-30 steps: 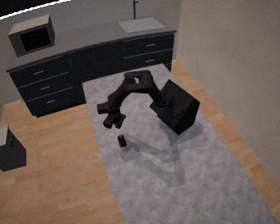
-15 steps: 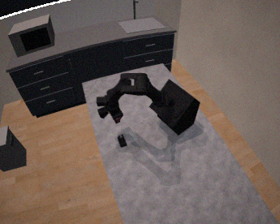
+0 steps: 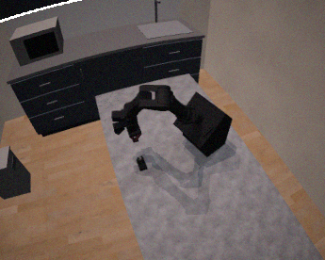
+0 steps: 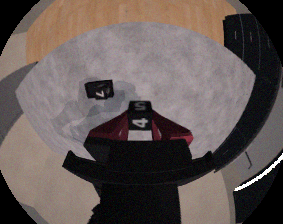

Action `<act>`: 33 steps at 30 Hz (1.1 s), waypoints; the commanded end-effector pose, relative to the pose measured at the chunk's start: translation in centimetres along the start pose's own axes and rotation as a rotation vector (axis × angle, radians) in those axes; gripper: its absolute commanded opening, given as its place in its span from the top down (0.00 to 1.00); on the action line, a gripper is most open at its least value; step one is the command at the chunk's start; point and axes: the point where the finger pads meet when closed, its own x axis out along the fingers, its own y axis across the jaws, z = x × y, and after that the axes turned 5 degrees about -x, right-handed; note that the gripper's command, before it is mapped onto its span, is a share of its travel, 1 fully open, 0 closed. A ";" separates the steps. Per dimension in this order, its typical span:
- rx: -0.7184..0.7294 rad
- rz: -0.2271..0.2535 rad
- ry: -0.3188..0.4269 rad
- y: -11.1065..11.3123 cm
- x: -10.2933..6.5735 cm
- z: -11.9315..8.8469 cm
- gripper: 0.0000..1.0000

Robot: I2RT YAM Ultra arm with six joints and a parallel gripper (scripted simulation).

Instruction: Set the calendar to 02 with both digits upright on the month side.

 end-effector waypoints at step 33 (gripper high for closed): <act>0.002 -0.003 -0.013 -0.1 9.1 0.6 0.73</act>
